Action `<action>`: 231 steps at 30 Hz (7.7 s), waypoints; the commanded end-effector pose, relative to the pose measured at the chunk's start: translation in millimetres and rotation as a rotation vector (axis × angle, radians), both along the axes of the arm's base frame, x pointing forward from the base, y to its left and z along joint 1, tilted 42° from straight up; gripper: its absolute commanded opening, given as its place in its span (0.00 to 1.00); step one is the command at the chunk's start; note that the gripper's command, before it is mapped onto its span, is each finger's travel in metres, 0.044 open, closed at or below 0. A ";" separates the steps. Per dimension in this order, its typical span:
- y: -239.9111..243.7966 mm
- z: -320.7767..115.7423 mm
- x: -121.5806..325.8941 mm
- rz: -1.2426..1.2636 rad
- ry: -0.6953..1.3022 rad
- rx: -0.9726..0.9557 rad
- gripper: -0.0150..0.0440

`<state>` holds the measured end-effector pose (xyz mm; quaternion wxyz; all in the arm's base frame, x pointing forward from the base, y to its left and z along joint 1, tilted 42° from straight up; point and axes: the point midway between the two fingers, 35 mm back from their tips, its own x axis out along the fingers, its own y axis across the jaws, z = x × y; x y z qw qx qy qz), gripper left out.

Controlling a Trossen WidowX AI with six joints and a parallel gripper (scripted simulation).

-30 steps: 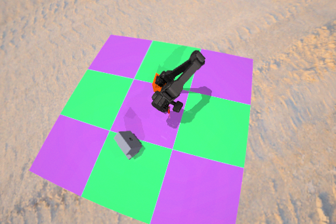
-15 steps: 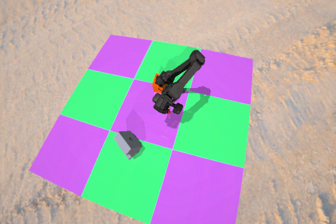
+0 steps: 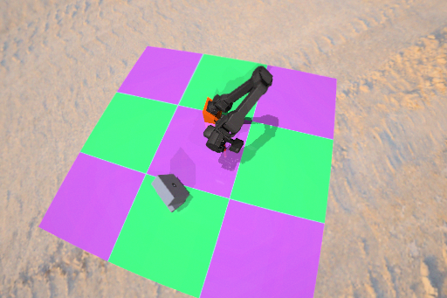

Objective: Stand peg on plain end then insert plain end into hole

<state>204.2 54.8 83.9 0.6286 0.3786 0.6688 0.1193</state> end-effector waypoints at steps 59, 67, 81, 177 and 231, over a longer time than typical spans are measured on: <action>-64.0 41.6 7.3 -0.048 -0.004 -0.086 0.25; -70.0 33.4 14.6 -0.082 -0.017 -0.137 0.25; -80.9 21.3 28.6 -0.150 -0.045 -0.222 0.25; -142.5 2.9 135.5 -0.729 -0.373 -0.488 0.25; -151.3 -29.5 180.4 -0.801 -0.445 -0.495 0.25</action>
